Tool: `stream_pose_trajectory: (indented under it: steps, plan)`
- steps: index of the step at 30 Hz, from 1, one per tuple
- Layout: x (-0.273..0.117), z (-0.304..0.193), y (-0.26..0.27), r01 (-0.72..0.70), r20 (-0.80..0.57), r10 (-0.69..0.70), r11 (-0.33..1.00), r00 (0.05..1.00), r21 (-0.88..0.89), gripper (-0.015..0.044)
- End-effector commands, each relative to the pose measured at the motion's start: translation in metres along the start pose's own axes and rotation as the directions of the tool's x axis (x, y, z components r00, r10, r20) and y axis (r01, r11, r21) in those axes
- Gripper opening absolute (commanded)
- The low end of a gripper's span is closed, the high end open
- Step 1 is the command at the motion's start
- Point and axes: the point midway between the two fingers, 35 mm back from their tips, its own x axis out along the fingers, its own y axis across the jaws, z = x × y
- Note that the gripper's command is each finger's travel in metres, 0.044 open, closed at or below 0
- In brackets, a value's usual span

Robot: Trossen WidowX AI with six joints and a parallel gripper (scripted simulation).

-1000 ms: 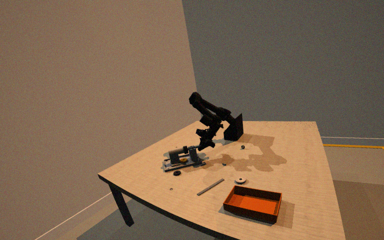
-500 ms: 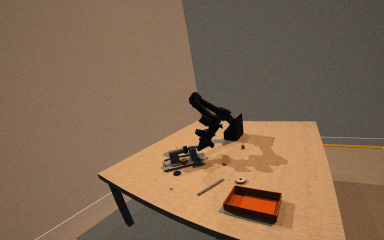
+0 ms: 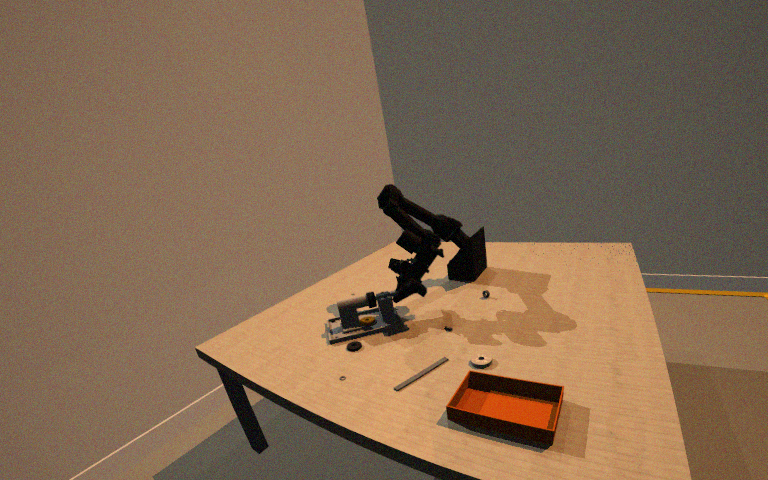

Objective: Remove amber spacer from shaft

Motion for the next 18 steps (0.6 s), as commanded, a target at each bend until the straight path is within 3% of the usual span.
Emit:
stream_pose_trajectory:
  steps: [1,17,18]
  plan:
    - [0.0018,0.0022,-0.0008,0.006,0.001,-0.006,1.000,1.000,0.000,0.0000]
    - [0.0042,0.0042,-0.0010,0.006,0.001,-0.006,1.000,1.000,0.000,0.0000]
    - [0.0011,0.0017,0.0001,0.000,0.000,0.000,1.000,1.000,-0.002,0.0026]
